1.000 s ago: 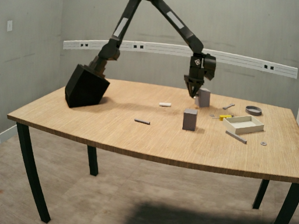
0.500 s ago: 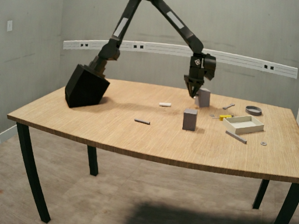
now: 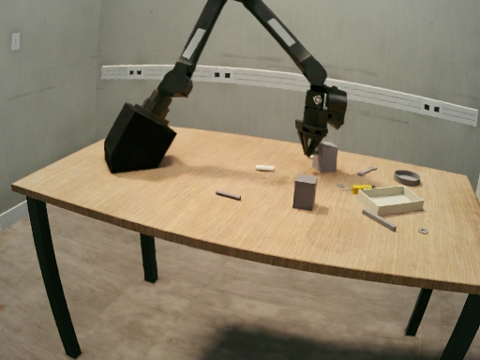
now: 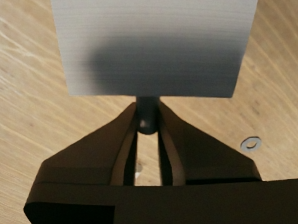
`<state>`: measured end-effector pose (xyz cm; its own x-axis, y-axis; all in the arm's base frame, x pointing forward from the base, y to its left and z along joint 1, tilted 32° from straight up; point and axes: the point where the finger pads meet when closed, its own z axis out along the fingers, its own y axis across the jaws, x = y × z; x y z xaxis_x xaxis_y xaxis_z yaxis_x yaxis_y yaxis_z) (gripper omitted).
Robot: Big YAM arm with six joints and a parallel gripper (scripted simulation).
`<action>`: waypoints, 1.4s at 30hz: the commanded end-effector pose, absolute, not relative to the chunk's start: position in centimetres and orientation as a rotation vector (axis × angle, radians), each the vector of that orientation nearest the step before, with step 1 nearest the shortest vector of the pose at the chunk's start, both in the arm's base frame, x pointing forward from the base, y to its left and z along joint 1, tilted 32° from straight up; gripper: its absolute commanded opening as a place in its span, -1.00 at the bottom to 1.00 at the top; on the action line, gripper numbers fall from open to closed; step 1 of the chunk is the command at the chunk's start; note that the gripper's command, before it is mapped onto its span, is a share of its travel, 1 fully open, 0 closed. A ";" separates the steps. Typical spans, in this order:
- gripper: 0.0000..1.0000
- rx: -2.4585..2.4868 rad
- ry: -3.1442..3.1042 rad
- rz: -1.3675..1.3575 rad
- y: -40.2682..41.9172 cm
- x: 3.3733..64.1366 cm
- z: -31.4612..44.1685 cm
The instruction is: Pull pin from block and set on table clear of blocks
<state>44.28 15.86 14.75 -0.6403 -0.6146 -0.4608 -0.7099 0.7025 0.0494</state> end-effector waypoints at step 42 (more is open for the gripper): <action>-1.00 -1.050 2.498 0.322 15.9 44.7 14.9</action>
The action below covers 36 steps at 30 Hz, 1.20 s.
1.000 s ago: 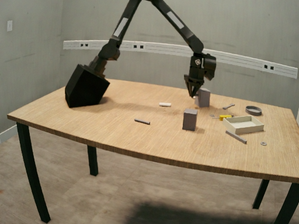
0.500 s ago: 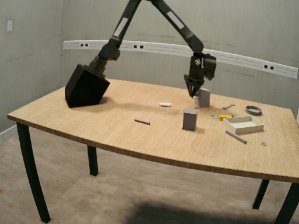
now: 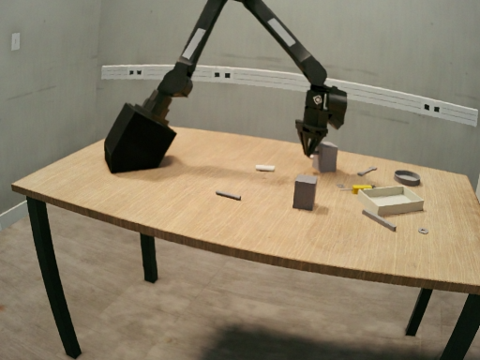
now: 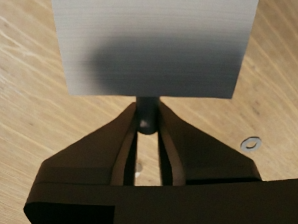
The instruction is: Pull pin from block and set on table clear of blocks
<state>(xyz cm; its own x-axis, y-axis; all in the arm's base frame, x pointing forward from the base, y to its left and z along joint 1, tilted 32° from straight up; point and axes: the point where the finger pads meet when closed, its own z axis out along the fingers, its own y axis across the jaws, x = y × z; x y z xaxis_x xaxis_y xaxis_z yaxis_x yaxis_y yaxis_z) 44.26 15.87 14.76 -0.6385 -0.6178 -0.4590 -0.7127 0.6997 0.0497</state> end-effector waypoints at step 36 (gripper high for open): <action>-1.00 -1.040 2.489 0.329 15.2 44.2 14.7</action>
